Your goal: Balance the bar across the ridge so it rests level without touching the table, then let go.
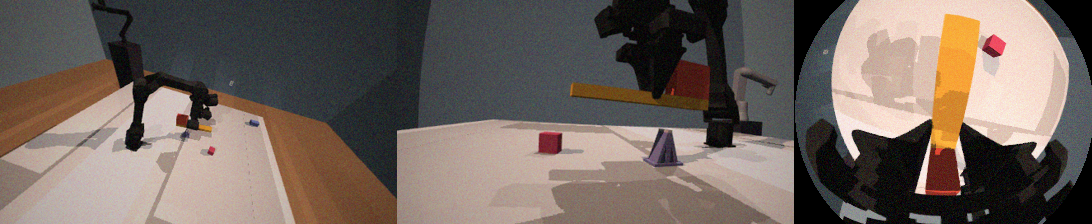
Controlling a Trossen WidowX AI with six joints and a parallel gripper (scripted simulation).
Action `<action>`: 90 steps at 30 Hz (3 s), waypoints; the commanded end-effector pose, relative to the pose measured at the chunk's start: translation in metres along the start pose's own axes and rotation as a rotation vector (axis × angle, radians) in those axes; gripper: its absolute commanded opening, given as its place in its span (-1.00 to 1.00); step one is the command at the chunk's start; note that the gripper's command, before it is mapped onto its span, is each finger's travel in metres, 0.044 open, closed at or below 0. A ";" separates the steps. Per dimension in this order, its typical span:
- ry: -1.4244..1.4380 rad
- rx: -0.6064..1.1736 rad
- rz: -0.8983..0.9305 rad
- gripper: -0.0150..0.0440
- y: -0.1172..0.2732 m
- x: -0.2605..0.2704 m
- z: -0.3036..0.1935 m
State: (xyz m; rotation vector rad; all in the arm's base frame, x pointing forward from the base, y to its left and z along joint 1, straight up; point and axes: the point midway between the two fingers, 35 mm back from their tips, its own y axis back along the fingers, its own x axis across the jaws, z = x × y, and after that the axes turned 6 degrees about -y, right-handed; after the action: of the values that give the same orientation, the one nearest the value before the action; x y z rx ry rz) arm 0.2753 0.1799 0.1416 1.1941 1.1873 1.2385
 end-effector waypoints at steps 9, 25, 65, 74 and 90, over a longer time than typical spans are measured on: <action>-0.006 0.002 0.004 -0.49 -0.020 0.000 0.000; -0.006 0.002 0.004 -0.49 -0.028 -0.001 0.000; -0.006 0.002 0.004 -0.49 -0.031 -0.001 -0.001; -0.006 0.002 0.004 -0.49 -0.032 -0.001 -0.001; -0.006 0.002 0.004 -0.49 -0.034 -0.001 -0.001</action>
State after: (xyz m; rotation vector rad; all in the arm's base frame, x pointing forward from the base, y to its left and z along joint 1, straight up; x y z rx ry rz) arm 0.2755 0.1788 0.1088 1.1958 1.1854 1.2356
